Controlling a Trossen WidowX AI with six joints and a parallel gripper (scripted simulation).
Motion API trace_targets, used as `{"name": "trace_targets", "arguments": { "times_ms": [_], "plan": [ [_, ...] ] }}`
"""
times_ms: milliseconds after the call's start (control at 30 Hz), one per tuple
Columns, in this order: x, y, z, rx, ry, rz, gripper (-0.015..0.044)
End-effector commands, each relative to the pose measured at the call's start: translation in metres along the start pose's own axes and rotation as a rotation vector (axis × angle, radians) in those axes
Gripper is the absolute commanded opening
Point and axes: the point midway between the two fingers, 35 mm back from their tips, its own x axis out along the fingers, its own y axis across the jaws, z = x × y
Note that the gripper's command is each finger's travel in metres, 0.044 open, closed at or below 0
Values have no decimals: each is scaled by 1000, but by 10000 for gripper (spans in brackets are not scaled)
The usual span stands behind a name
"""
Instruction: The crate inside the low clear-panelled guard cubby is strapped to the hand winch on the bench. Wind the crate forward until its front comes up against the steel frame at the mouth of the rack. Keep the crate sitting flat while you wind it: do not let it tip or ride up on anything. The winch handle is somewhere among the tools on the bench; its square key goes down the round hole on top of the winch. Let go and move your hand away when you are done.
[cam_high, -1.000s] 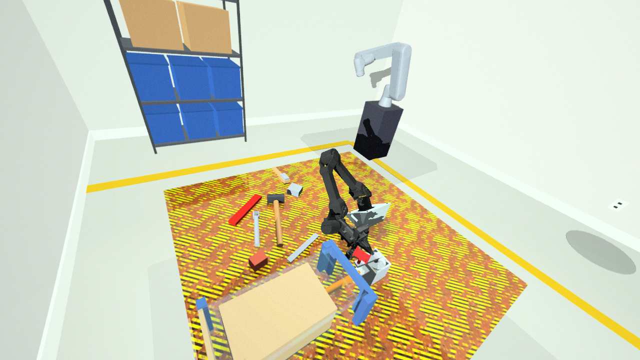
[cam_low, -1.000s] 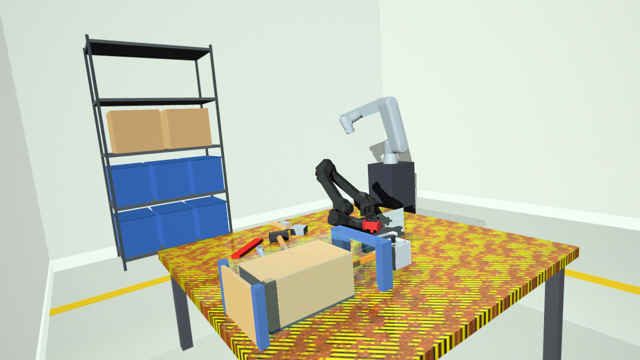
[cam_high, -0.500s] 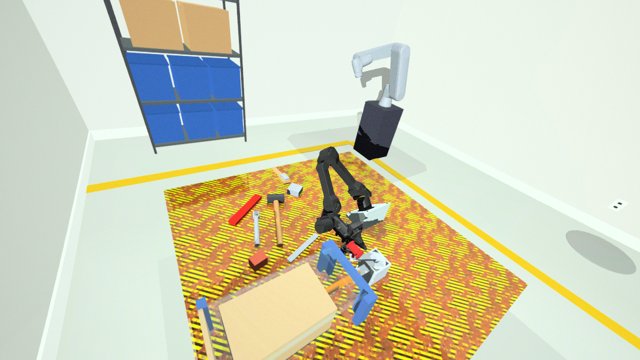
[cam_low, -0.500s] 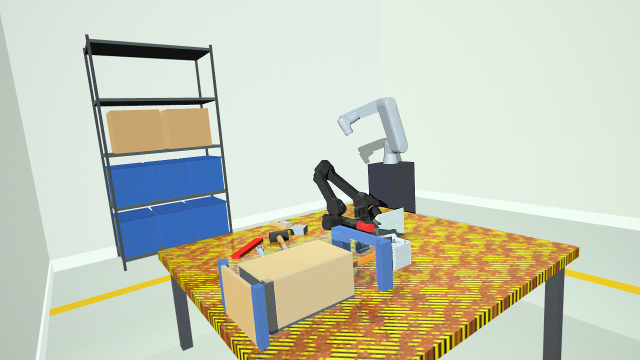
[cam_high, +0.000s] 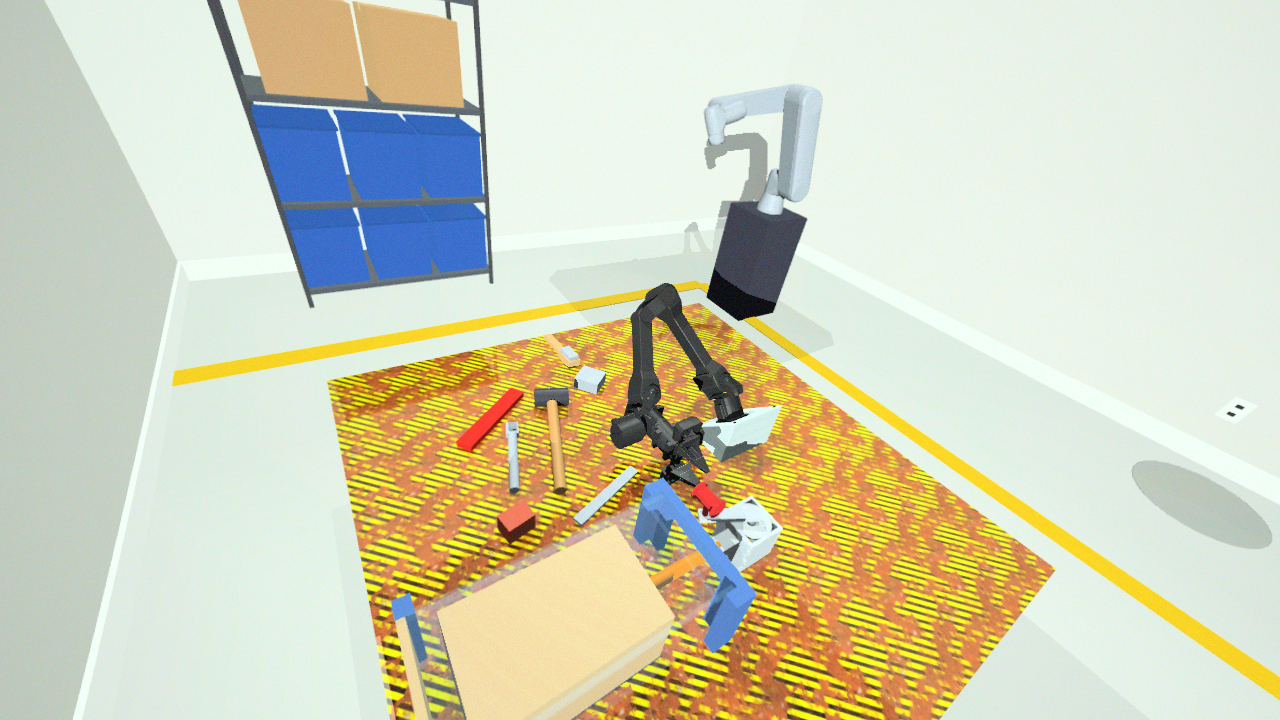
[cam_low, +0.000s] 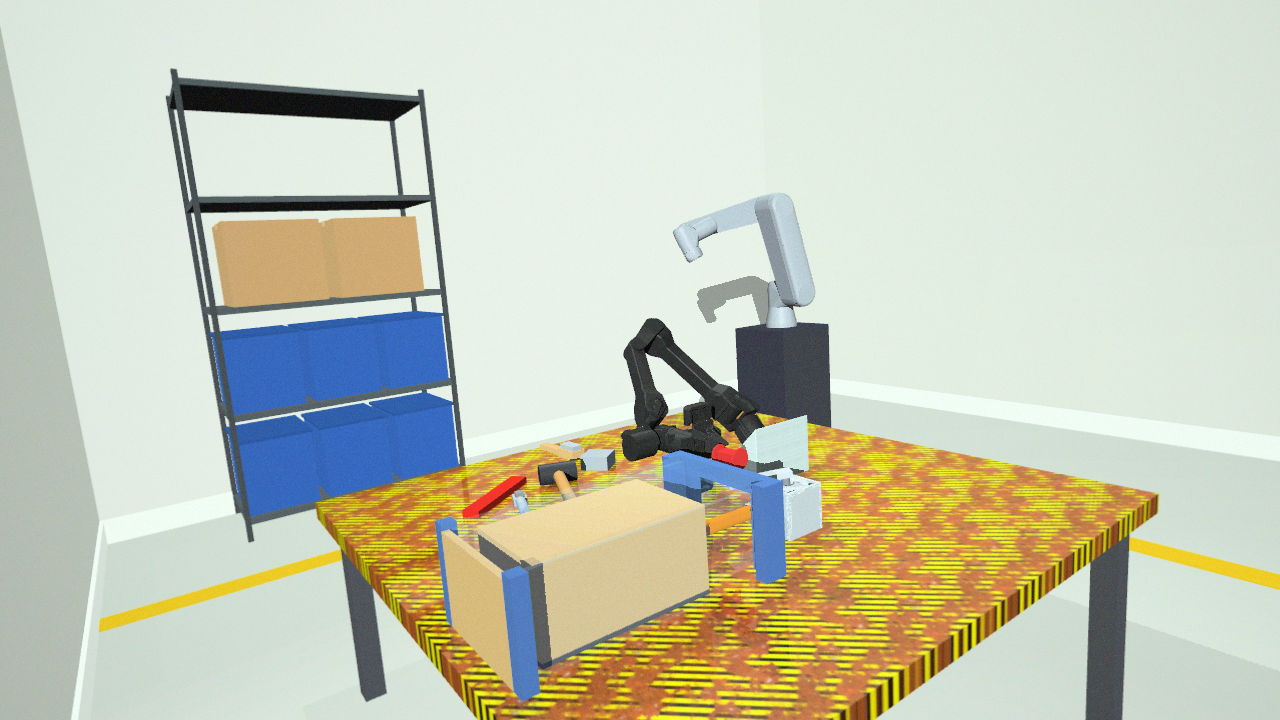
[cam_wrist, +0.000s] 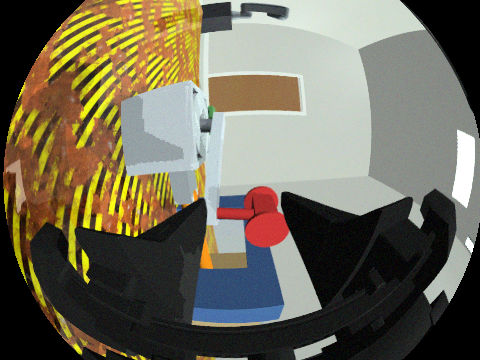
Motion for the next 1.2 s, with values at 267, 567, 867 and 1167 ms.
{"name": "trace_targets", "arguments": {
  "times_ms": [267,567,867,1167],
  "plan": [
    [-3,-60,-6,-5,2,3,240],
    [-4,-102,-1,-1,1,-6,240],
    [-4,-98,-2,-6,-1,-7,240],
    [-4,-98,-2,-6,-1,-7,240]
  ]
}}
